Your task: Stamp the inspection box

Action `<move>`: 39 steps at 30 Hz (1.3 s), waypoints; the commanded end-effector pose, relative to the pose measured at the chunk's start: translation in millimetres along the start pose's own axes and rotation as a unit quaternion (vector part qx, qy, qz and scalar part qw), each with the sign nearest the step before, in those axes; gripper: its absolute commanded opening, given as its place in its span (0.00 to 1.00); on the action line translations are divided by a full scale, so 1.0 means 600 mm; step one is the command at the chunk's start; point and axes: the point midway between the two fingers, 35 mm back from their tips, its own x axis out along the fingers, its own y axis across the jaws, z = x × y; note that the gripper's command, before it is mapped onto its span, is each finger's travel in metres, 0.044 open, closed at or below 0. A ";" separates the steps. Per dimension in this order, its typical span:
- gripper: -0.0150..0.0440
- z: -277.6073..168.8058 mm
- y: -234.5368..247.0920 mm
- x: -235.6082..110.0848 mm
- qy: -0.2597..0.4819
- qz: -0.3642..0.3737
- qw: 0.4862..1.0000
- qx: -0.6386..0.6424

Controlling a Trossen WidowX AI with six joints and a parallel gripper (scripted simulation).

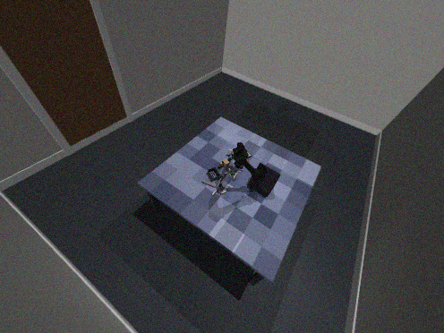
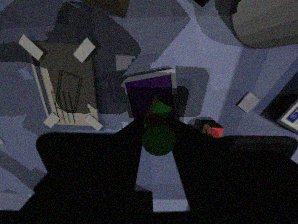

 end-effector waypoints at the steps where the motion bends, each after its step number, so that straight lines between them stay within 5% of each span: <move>1: 0.25 0.001 0.001 0.004 0.000 0.003 1.000 0.000; 39: 0.25 0.001 0.001 -0.018 0.000 0.002 1.000 0.000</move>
